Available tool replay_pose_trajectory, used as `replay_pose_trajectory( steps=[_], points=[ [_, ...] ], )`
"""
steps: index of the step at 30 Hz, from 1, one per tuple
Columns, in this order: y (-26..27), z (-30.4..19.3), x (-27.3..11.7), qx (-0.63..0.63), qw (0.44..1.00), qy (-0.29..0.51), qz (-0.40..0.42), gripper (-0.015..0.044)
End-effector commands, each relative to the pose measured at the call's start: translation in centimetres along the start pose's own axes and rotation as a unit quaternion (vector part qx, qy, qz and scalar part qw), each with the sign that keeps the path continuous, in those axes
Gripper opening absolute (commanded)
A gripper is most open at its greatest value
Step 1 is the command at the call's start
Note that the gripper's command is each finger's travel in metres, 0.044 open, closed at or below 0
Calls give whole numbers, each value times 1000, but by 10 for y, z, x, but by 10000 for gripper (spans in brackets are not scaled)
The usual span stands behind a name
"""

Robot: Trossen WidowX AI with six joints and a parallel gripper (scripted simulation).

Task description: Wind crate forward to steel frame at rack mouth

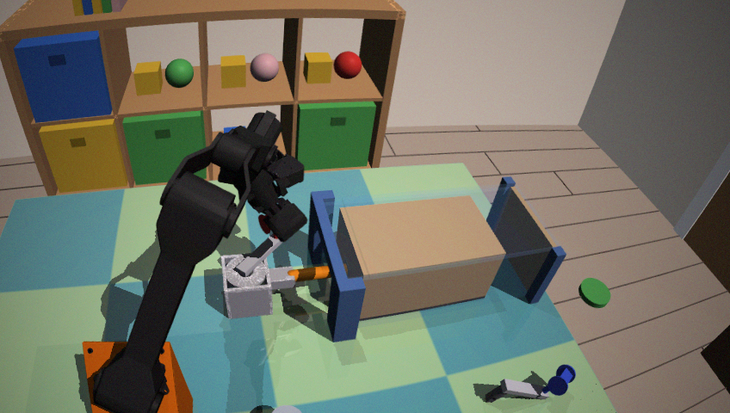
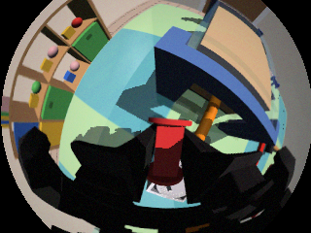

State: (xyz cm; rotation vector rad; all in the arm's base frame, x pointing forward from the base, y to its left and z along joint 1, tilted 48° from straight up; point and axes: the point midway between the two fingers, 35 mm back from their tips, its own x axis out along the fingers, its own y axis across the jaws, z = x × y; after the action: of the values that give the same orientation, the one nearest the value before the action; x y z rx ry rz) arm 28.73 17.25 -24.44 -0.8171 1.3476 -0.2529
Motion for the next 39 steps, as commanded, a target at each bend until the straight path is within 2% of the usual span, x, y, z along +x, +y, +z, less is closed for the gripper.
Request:
replay_pose_trajectory(
  steps=[1,39],
  points=[
    [15,-11,-3,-9,1000,9,13,0],
    [49,-41,-19,-10,1000,10,15,0]
  ],
)
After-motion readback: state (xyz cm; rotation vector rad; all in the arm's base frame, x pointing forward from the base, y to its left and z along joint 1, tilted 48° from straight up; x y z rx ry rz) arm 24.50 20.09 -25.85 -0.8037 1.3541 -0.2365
